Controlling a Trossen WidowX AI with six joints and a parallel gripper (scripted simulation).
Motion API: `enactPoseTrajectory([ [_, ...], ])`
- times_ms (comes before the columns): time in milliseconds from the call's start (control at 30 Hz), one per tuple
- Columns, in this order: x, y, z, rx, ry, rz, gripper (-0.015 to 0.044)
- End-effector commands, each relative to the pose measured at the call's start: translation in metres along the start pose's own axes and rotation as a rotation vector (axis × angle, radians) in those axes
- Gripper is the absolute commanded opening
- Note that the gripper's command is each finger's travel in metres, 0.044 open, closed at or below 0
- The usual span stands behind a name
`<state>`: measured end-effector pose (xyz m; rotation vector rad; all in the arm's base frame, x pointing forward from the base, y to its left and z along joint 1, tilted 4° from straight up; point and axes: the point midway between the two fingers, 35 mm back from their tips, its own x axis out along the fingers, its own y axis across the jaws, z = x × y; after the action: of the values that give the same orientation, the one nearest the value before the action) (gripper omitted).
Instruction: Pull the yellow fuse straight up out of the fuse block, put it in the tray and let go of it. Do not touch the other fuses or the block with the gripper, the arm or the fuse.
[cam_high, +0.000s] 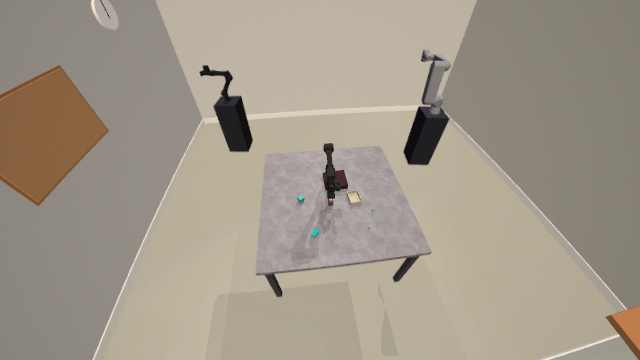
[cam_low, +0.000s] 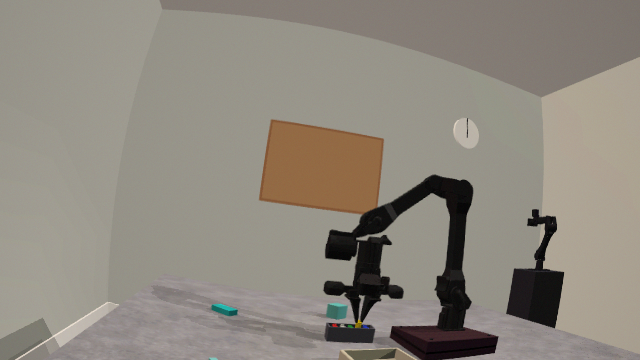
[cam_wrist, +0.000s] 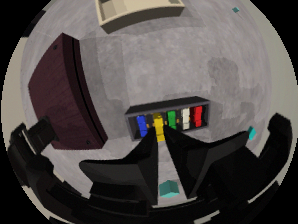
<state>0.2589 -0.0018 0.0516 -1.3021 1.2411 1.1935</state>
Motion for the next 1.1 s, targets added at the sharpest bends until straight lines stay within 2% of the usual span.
enactPoseTrajectory([
  [0,-0.002,0.000,0.000,0.002,-0.001,-0.002,0.0000],
  [1067,-0.018,0.000,0.000,-0.001,-0.003,0.000,0.0000],
])
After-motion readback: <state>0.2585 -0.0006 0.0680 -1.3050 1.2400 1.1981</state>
